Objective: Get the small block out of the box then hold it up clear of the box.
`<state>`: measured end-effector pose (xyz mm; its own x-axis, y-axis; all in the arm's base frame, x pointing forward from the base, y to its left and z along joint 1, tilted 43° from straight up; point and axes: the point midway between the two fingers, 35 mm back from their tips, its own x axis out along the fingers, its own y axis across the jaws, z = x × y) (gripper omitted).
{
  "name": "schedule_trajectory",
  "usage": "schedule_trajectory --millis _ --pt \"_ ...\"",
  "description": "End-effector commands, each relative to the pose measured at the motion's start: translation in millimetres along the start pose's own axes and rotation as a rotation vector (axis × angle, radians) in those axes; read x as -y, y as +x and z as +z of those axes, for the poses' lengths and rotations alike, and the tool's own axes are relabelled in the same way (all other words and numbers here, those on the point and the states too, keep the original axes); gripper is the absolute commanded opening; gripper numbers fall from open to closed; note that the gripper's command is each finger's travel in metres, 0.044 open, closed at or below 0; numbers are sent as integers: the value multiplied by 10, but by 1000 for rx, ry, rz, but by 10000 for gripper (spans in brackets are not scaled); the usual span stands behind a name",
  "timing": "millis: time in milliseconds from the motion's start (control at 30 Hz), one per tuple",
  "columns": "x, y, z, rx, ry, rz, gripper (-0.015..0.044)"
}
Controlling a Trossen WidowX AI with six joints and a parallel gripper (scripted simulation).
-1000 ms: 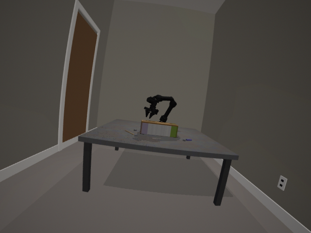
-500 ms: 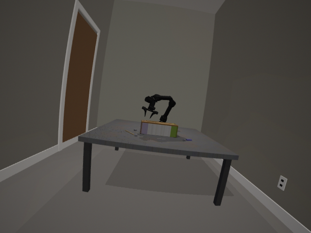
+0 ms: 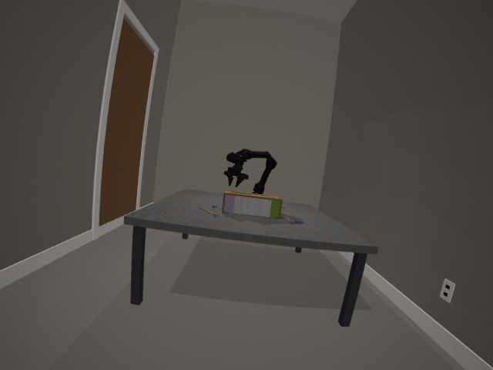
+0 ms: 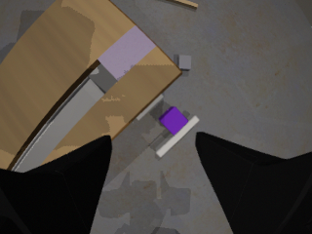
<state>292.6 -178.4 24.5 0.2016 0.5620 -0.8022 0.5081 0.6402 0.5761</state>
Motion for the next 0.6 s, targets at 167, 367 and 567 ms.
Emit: schedule_trajectory --millis 167,367,567 --pt "214 19 44 -76 1205 146 285" --pt "256 13 50 -115 1508 169 285" --pt "303 4 56 -167 1814 192 285"
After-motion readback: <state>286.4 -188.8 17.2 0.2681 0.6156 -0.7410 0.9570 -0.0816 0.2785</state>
